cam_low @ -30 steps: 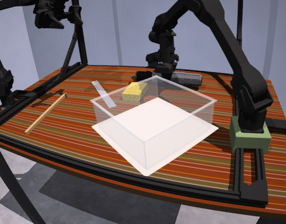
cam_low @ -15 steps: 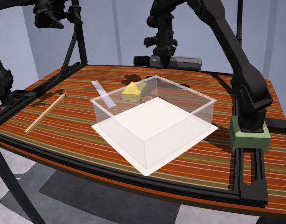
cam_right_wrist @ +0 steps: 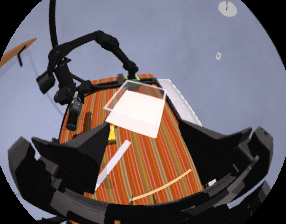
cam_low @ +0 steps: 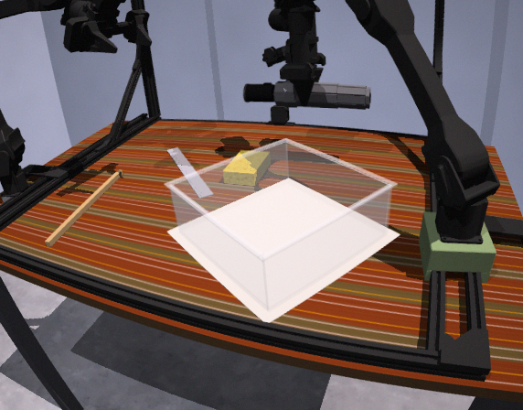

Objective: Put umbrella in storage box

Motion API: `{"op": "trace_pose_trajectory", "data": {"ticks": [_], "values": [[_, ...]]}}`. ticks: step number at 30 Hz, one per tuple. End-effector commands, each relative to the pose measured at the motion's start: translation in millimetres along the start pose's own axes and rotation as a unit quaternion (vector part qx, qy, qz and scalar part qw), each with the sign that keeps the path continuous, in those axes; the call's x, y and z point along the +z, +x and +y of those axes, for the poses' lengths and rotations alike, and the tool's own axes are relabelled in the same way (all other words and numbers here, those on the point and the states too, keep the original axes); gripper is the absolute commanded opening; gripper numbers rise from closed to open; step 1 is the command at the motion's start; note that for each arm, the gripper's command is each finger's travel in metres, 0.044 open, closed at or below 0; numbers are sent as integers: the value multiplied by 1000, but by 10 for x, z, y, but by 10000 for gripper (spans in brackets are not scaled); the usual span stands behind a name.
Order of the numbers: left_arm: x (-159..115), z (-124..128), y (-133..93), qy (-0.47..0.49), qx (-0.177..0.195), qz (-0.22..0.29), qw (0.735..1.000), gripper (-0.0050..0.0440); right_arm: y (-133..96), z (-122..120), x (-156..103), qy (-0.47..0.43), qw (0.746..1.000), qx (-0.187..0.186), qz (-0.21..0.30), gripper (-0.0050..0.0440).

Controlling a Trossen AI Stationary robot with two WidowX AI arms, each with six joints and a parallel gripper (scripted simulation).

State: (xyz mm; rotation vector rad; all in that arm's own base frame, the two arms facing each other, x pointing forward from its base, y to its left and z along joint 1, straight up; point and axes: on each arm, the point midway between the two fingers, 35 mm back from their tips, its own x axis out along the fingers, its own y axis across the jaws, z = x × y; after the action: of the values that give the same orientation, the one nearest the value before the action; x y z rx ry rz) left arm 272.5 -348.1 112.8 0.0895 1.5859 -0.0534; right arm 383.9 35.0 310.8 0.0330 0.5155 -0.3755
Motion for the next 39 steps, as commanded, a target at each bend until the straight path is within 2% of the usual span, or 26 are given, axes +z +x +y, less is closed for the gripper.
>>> {"op": "trace_pose_trajectory", "data": {"ticks": [1,13,23,27,32,34,39], "values": [[6,-14,-111,1,-11,-9,1000,0,2,-7,-3,1,1000,-1,0,400],[6,-14,-111,-1,-11,-9,1000,0,2,-7,-3,1,1000,-1,0,400],[7,-13,-112,-86,-12,-7,996,0,2,-7,-3,1,1000,-1,0,400],[11,-3,-113,-88,-12,-7,996,0,2,-7,-3,1,1000,-1,0,400],[126,254,-147,-88,-12,-7,996,0,2,-7,-3,1,1000,-1,0,400],[126,254,-147,-88,-12,-7,996,0,2,-7,-3,1,1000,-1,0,400],[228,559,-179,-88,-12,-7,996,0,2,-7,-3,1,1000,-1,0,400]]}}
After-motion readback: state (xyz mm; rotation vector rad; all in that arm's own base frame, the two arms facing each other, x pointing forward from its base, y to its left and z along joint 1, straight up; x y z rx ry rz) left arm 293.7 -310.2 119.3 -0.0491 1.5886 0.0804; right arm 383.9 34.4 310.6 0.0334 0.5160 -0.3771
